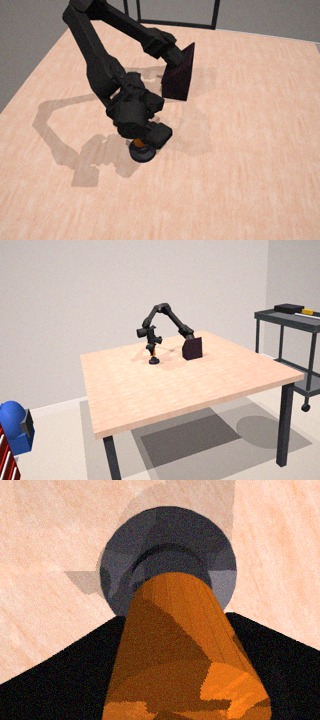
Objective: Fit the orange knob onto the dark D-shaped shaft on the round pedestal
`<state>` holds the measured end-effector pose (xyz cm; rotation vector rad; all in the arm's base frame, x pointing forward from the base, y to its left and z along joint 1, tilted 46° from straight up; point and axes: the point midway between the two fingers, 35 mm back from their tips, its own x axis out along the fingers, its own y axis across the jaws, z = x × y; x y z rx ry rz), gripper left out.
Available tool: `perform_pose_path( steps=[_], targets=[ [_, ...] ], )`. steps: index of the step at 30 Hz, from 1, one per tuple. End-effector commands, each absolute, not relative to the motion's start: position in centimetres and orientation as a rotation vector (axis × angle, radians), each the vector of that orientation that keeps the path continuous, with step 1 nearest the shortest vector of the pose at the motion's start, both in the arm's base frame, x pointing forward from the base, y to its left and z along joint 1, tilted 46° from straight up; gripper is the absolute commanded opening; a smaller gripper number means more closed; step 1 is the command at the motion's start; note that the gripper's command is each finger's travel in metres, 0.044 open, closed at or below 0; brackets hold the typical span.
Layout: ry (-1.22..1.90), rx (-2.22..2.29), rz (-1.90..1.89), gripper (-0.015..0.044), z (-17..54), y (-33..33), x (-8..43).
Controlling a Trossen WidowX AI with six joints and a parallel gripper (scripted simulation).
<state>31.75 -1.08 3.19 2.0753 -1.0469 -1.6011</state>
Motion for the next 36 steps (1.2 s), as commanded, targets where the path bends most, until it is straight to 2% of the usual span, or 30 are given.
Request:
perform_pose_path(
  steps=[1,30,36],
  targets=[
    [-1.039,2.069,-1.601,0.0000,3.12,-1.15,31.60],
    [-1.039,2.070,-1.601,0.0000,3.39,-0.89,31.71],
    [-0.889,1.970,-1.627,0.0000,3.41,-0.89,31.80]
  ],
)
